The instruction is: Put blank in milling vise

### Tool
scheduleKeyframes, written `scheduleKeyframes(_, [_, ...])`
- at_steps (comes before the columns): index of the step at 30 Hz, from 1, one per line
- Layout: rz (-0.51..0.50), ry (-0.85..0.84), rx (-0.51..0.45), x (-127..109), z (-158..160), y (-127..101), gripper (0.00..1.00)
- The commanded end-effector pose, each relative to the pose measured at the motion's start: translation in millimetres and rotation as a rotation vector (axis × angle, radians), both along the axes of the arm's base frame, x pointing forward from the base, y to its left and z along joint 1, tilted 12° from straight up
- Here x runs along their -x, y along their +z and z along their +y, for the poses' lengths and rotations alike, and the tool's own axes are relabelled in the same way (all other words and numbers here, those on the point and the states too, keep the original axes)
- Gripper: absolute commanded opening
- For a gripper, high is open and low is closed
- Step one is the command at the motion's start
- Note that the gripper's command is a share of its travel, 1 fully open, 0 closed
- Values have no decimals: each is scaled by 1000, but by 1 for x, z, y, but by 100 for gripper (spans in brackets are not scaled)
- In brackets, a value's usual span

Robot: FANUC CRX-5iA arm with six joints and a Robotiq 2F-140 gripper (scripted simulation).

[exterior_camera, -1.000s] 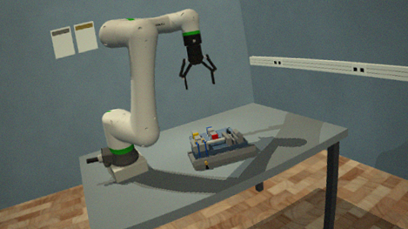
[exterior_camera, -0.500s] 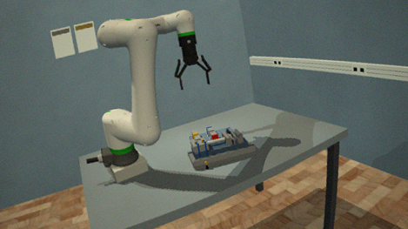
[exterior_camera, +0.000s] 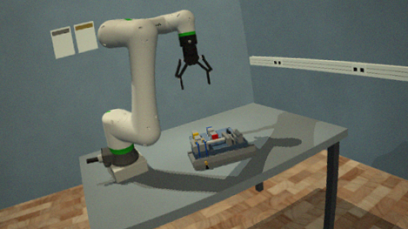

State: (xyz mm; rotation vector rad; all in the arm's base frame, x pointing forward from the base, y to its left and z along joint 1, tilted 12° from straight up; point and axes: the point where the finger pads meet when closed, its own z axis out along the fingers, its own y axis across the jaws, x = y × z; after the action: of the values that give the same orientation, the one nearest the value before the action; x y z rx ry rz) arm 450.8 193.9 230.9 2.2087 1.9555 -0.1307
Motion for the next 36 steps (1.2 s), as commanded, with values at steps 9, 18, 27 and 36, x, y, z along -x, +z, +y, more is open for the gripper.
scheduleKeyframes(9, [-2, 0, -1, -2, -1, 1, 100])
scheduleKeyframes(18, [-2, 0, -1, -3, -2, 1, 100])
scheduleKeyframes(27, [28, 135, 7, -4, -4, 2, 100])
scheduleKeyframes(36, [43, 211, 13, -5, -5, 2, 100])
